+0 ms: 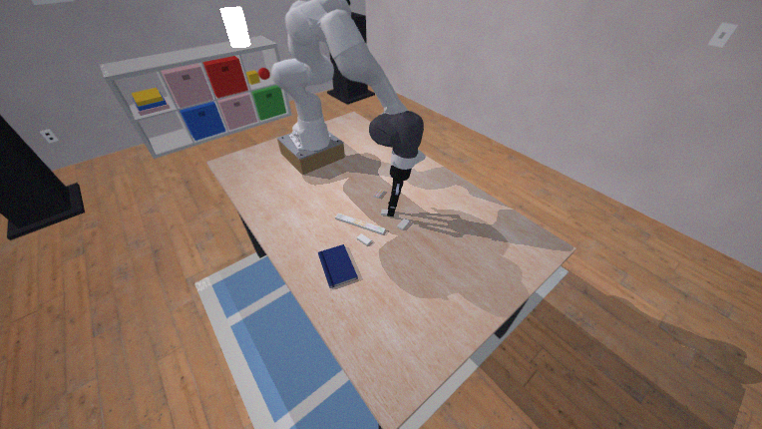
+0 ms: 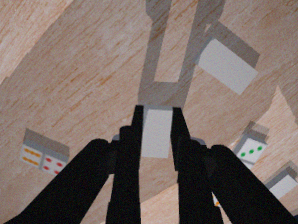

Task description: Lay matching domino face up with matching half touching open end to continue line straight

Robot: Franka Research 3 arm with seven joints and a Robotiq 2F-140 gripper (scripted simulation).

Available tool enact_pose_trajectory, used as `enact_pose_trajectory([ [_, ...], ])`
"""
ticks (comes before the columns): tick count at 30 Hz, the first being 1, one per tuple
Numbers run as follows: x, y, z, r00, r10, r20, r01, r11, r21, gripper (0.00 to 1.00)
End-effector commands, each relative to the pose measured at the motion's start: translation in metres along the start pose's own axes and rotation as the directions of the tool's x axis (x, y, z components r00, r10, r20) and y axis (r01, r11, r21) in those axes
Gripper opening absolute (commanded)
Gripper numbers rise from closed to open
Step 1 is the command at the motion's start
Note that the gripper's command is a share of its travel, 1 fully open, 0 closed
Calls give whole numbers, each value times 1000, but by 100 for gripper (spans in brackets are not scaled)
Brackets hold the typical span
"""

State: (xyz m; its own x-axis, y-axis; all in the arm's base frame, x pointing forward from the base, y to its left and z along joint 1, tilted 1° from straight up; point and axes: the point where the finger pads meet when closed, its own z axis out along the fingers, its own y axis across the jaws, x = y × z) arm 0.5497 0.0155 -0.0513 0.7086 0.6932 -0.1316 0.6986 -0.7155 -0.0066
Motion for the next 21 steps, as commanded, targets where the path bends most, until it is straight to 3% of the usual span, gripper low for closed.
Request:
enact_pose_trajectory([
  [1, -1, 0, -10, 1000, 1, 0, -1, 1000, 1, 22],
  [9, -7, 0, -51, 1000, 1, 0, -1, 1000, 1, 22],
  [11, -7, 0, -51, 1000, 1, 0, -1, 1000, 1, 22],
  [21, -14, 0, -104, 1000, 1, 0, -1, 1000, 1, 22],
])
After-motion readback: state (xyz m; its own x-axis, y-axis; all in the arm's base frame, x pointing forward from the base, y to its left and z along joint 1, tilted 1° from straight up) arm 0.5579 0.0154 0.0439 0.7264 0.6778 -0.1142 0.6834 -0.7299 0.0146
